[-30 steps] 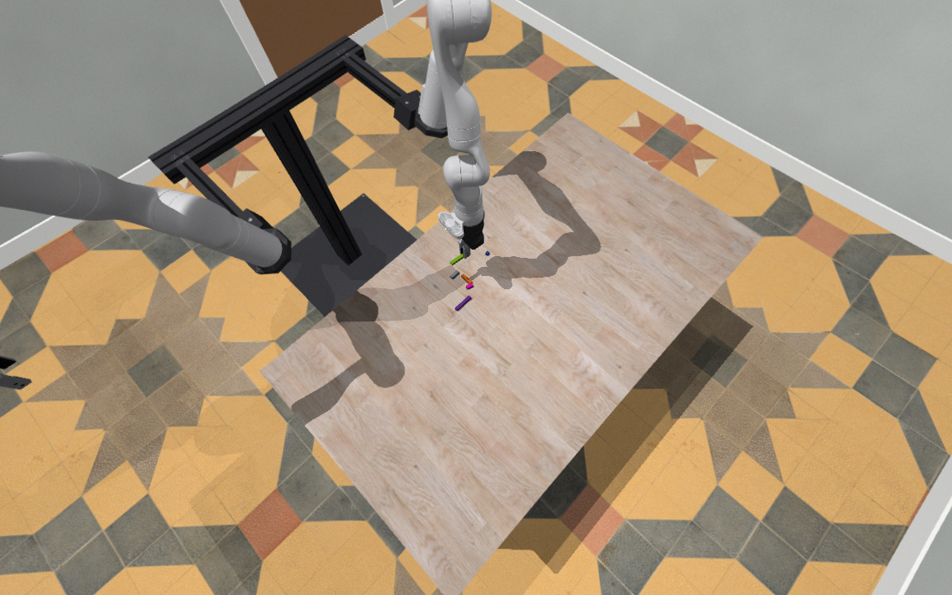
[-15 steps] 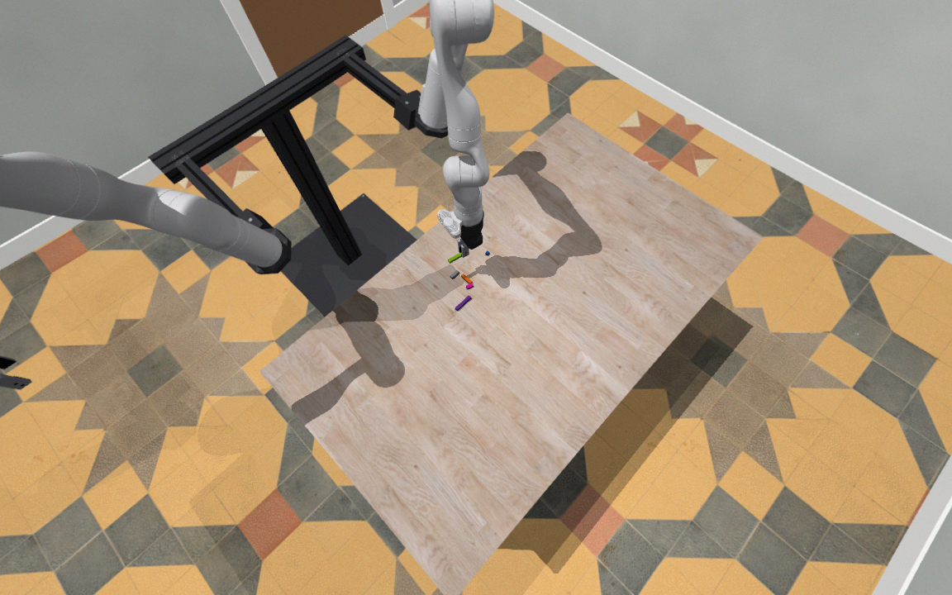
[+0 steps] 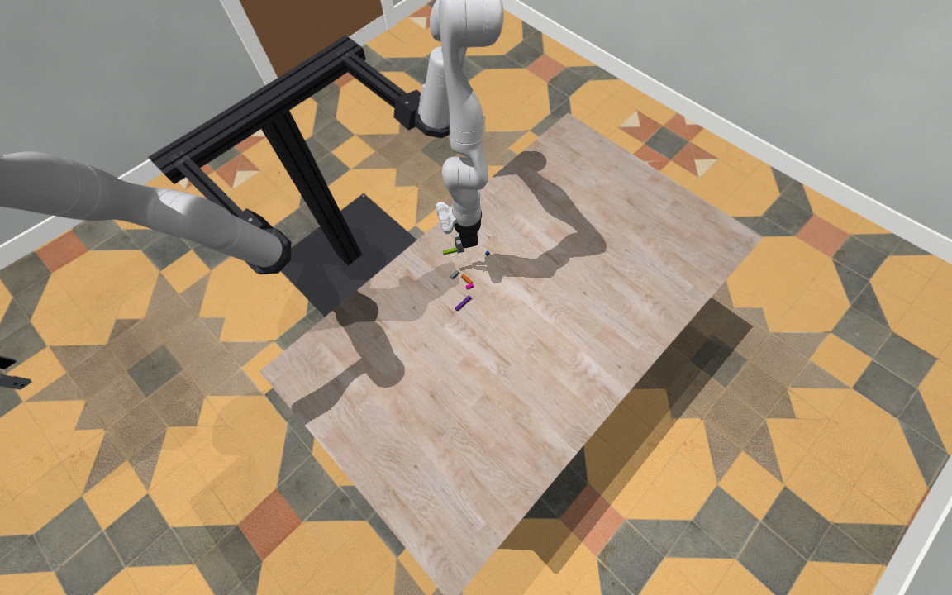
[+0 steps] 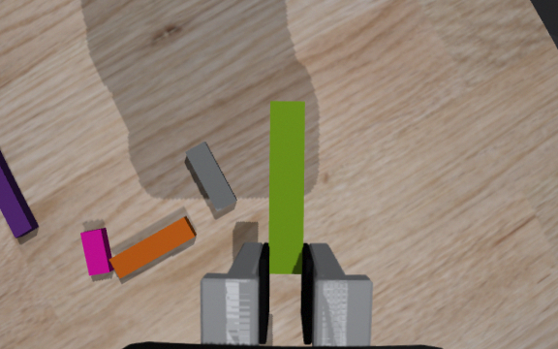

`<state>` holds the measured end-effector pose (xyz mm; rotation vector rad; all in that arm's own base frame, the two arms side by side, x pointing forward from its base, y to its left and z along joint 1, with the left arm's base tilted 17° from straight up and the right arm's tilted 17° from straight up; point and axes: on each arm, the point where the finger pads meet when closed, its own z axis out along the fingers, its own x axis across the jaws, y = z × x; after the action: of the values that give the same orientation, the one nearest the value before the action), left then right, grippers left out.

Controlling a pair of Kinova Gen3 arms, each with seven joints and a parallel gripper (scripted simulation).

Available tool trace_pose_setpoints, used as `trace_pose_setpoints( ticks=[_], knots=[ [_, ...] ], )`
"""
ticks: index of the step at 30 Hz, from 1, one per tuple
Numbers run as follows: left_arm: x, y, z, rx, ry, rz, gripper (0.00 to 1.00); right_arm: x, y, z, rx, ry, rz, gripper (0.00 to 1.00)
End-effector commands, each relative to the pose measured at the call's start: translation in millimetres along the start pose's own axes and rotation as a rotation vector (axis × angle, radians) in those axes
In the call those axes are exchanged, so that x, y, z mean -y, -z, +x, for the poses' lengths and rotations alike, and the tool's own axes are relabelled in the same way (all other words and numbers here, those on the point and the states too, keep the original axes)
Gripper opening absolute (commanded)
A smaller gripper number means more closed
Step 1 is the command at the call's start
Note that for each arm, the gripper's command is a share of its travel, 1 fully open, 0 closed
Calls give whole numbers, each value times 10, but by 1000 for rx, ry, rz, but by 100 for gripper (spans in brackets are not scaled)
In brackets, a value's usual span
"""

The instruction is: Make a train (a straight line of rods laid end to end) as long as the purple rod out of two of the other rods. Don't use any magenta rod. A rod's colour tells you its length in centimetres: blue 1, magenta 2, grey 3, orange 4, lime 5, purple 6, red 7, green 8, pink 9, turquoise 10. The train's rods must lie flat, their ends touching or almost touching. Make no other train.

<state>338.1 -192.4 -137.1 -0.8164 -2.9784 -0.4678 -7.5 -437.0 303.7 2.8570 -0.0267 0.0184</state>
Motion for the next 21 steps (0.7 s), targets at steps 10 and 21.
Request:
trace_pose_setpoints(
  ticks=[10,21],
  knots=[
    [34,-23,190,-34,-413,17,24,-4,6,-1,0,0,-2,100],
    [-19,-32,333,-50,-954,37,24,-4,6,-1,0,0,-2,100]
  ],
)
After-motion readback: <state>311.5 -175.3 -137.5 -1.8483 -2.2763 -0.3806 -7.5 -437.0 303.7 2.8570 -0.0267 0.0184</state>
